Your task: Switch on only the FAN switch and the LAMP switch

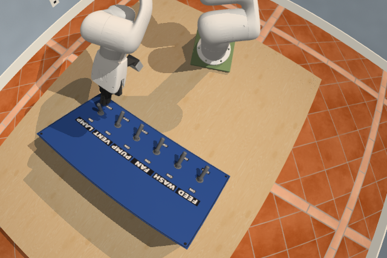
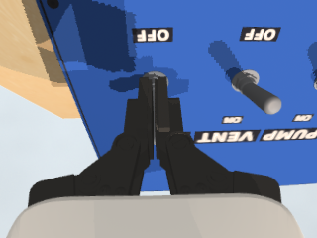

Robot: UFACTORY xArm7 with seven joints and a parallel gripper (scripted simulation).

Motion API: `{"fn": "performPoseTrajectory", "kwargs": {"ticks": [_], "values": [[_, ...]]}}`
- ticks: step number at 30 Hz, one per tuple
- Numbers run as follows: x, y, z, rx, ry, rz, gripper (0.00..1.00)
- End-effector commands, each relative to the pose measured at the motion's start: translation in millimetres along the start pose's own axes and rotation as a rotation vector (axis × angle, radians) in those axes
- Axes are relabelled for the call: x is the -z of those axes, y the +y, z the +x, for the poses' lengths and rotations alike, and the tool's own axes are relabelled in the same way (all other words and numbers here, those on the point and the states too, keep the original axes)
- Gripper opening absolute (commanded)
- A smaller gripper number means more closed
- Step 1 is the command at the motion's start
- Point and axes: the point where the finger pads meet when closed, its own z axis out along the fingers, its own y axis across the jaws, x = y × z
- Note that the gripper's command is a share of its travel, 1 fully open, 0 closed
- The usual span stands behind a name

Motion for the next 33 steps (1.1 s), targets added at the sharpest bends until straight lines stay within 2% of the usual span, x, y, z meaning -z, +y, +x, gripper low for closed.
{"fn": "performPoseTrajectory", "kwargs": {"ticks": [1, 26, 33], "values": [[0.5, -0.5, -2.2, 0.001, -0.002, 0.002, 0.00], [0.5, -0.5, -2.6, 0.001, -0.002, 0.002, 0.00], [0.5, -0.5, 6.1, 0.001, -0.002, 0.002, 0.00]]}}
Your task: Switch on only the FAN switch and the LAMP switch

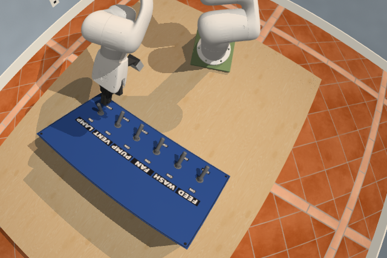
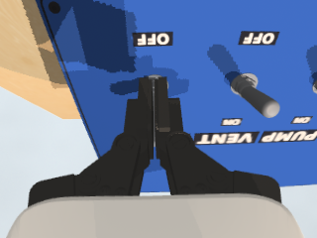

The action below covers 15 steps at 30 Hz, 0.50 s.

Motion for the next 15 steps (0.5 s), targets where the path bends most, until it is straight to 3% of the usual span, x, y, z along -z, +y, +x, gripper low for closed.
{"fn": "performPoseTrajectory", "kwargs": {"ticks": [1, 15], "values": [[0.5, -0.6, 4.5, 0.001, -0.002, 0.002, 0.00], [9.4, -0.5, 7.3, 0.001, -0.002, 0.002, 0.00]]}}
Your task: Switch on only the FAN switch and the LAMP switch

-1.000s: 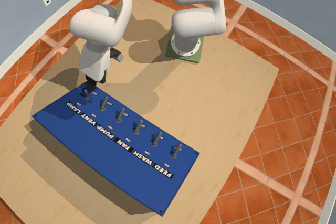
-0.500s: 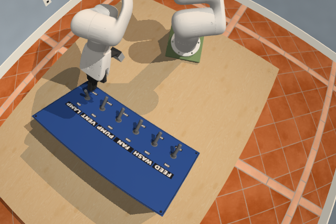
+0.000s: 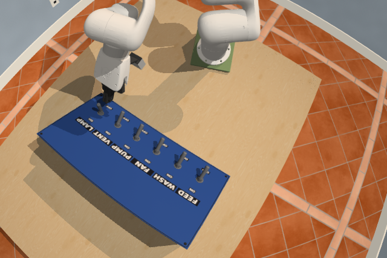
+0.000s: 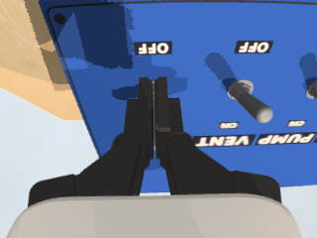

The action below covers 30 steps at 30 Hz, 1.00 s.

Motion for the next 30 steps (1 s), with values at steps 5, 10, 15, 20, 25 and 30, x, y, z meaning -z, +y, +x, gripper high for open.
{"fn": "performPoseTrajectory", "kwargs": {"ticks": [5, 10, 15, 20, 25, 30], "values": [[31.2, -0.6, -1.1, 0.000, -0.002, 0.002, 0.00], [59.5, -0.6, -1.0, 0.000, -0.002, 0.002, 0.00], [87.4, -0.5, -0.9, 0.000, -0.002, 0.002, 0.00], [109.9, -0.5, -0.9, 0.000, -0.002, 0.002, 0.00], [114.6, -0.5, -0.9, 0.000, -0.002, 0.002, 0.00], [115.3, 2.0, -2.0, 0.001, -0.005, 0.001, 0.00]]}}
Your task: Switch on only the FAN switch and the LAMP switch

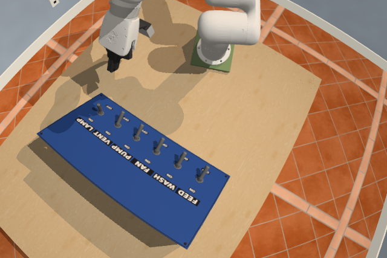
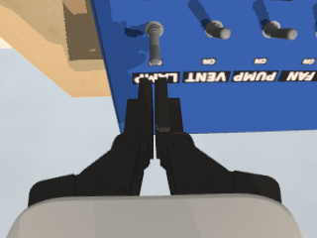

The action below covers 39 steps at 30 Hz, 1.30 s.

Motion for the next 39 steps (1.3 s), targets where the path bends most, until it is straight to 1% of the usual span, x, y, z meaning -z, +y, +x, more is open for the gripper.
{"fn": "performPoseTrajectory", "kwargs": {"ticks": [1, 3, 5, 6, 7, 8, 9, 11, 12, 15, 17, 19, 21, 22, 24, 26, 39], "values": [[3.6, 7.1, -4.4, 0.002, -0.009, 0.000, 0.00], [9.2, 29.4, -12.8, 0.006, -0.025, -0.007, 0.00], [15.9, 66.8, -21.1, 0.013, -0.043, -0.016, 0.00], [15.9, 66.8, -21.1, 0.013, -0.043, -0.016, 0.00], [18.4, 89.2, -22.9, 0.016, -0.049, -0.021, 0.00], [18.4, 89.2, -22.9, 0.016, -0.049, -0.021, 0.00], [19.6, 112.5, -22.1, 0.018, -0.051, -0.025, 0.00], [19.6, 112.5, -22.1, 0.018, -0.051, -0.025, 0.00], [19.3, 135.1, -18.6, 0.019, -0.049, -0.026, 0.00], [19.3, 135.1, -18.6, 0.019, -0.049, -0.026, 0.00], [14.8, 173.5, -5.3, 0.017, -0.036, -0.023, 0.00], [14.8, 173.5, -5.3, 0.017, -0.036, -0.023, 0.00], [8.0, 198.8, 10.5, 0.010, -0.018, -0.013, 0.00], [8.0, 198.8, 10.5, 0.010, -0.018, -0.013, 0.00], [2.7, 211.4, 21.7, 0.004, -0.006, -0.004, 0.00], [0.8, 215.2, 25.7, 0.001, -0.001, 0.000, 0.00], [0.7, 215.4, 25.9, 0.001, -0.001, 0.000, 0.00]]}}
